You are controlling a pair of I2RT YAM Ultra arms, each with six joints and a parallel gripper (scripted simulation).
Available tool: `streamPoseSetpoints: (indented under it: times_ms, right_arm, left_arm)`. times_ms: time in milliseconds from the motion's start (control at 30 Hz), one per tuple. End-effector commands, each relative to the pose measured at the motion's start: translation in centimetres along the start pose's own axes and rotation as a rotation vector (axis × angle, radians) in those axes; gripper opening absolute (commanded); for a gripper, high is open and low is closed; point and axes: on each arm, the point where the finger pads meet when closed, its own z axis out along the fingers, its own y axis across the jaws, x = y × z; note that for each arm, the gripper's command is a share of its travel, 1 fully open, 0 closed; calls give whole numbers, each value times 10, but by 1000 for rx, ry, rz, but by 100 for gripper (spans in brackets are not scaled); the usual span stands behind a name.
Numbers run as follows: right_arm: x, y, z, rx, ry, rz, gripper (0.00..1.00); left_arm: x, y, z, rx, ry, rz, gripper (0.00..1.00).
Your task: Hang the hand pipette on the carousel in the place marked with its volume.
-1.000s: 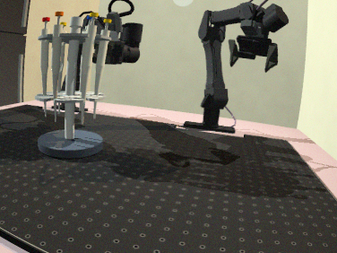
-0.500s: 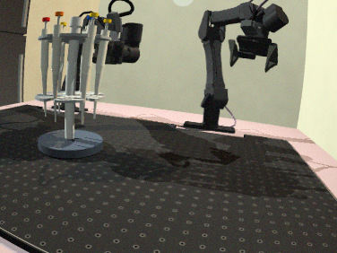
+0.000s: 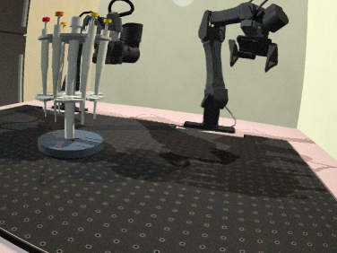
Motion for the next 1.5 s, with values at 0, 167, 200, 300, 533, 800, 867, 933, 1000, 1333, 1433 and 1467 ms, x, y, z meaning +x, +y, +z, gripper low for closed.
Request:
streamPoseSetpoints:
  times_ms: [0, 167, 200, 300, 533, 800, 867, 933, 1000, 1333, 1433, 1467]
  right_arm:
    - [-24, -4, 0, 22, -19, 88, 12]
    - [-18, -2, 1, 22, -17, 78, 12]
    - [-13, 0, 1, 22, -15, 69, 12]
    - [-10, -1, 0, 21, -15, 67, 12]
    - [-20, -4, 0, 21, -19, 88, 12]
    - [-20, -4, 0, 21, -19, 88, 12]
    - [-20, -4, 0, 21, -19, 88, 12]
    - [-20, -4, 0, 21, -19, 88, 12]
    - [-20, -4, 0, 21, -19, 88, 12]
    - [-20, -4, 0, 21, -19, 88, 12]
    - [-20, -4, 0, 21, -19, 88, 12]
    - [-20, -4, 0, 21, -19, 88, 12]
  left_arm:
    - [-7, 3, -4, -8, -29, 16, 100]
    - [-7, 3, -4, -8, -29, 16, 100]
    - [-7, 3, -4, -8, -29, 16, 100]
    - [-7, 3, -4, -8, -29, 16, 100]
    - [-7, 3, -4, -8, -29, 16, 100]
    - [-7, 3, -4, -8, -29, 16, 100]
    - [-7, 3, -4, -8, -29, 16, 100]
    - [-7, 3, -4, -8, -29, 16, 100]
    - [-7, 3, -4, -8, -29, 16, 100]
    - [-7, 3, -4, -8, -29, 16, 100]
    - [-7, 3, -4, -8, -29, 16, 100]
    - [-7, 3, -4, -8, -29, 16, 100]
